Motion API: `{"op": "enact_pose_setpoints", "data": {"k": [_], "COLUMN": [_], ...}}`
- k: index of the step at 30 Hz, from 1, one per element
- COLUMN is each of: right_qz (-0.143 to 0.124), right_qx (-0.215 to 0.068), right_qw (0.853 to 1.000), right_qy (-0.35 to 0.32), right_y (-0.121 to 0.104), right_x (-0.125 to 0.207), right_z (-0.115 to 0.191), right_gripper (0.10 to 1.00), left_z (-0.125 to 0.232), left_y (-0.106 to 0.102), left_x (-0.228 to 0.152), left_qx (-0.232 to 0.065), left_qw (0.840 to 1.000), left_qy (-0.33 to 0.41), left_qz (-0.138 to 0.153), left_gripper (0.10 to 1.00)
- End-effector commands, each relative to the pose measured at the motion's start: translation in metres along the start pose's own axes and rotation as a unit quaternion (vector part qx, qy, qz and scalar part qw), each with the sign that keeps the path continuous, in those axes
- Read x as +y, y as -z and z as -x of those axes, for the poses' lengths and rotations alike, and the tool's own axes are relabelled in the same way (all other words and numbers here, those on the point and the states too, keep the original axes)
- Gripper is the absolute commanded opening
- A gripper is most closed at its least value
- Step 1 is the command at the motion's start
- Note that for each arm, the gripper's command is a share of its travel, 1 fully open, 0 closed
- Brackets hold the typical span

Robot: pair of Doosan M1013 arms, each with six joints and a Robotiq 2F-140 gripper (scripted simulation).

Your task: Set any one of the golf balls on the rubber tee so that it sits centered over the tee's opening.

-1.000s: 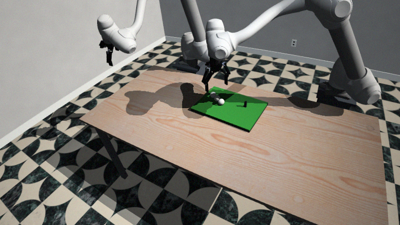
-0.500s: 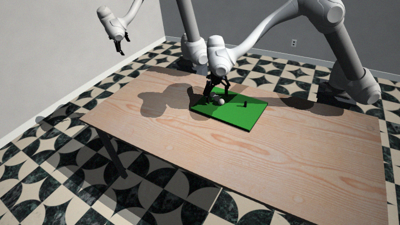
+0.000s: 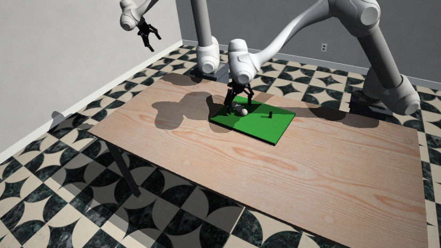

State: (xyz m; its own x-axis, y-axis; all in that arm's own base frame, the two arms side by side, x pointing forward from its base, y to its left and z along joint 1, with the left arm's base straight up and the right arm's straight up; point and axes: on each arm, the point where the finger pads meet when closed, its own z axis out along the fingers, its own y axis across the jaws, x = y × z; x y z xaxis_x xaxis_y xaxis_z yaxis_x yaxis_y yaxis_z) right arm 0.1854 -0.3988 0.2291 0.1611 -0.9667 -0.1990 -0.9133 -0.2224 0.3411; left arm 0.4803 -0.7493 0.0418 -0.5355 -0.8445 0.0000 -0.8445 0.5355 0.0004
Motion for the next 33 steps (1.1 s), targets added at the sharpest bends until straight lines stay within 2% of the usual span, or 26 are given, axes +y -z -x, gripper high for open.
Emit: {"op": "enact_pose_setpoints", "data": {"k": [1, 3, 5, 11, 17, 20, 31, 32, 33], "right_qz": [-0.044, -0.065, -0.065, -0.132, -0.177, -0.189, -0.199, -0.199, -0.199], "right_qx": [-0.049, -0.066, -0.066, -0.103, -0.117, -0.120, -0.121, -0.121, -0.121], "right_qw": [0.998, 0.996, 0.996, 0.986, 0.977, 0.975, 0.972, 0.972, 0.972], "right_qy": [-0.002, -0.004, -0.004, -0.010, -0.013, -0.014, -0.015, -0.015, -0.015], "right_y": [-0.022, -0.030, -0.030, -0.049, -0.057, -0.059, -0.061, -0.061, -0.061], "right_x": [0.047, 0.060, 0.060, 0.092, 0.105, 0.108, 0.110, 0.110, 0.110], "right_z": [0.025, 0.037, 0.037, 0.075, 0.098, 0.104, 0.108, 0.108, 0.108], "right_gripper": [1.000, 1.000, 1.000, 1.000, 1.000, 1.000, 1.000, 1.000, 1.000], "left_z": [0.000, 0.000, 0.000, 0.000, 0.000, 0.000, 0.000, 0.000, 0.000], "left_y": [0.002, 0.002, 0.002, 0.002, 0.002, 0.002, 0.002, 0.002, 0.002], "left_x": [-0.001, -0.001, -0.001, -0.001, -0.001, -0.001, -0.001, -0.001, -0.001], "left_qx": [0.000, 0.000, 0.000, 0.000, 0.000, 0.000, 0.000, 0.000, 0.000], "left_qw": [1.000, 1.000, 1.000, 1.000, 1.000, 1.000, 1.000, 1.000, 1.000], "left_qy": [0.000, 0.000, 0.000, 0.000, 0.000, 0.000, 0.000, 0.000, 0.000], "left_qz": [-0.001, -0.001, -0.001, -0.001, -0.001, -0.001, -0.001, -0.001, -0.001], "left_gripper": [1.000, 1.000, 1.000, 1.000, 1.000, 1.000, 1.000, 0.099, 0.099]}}
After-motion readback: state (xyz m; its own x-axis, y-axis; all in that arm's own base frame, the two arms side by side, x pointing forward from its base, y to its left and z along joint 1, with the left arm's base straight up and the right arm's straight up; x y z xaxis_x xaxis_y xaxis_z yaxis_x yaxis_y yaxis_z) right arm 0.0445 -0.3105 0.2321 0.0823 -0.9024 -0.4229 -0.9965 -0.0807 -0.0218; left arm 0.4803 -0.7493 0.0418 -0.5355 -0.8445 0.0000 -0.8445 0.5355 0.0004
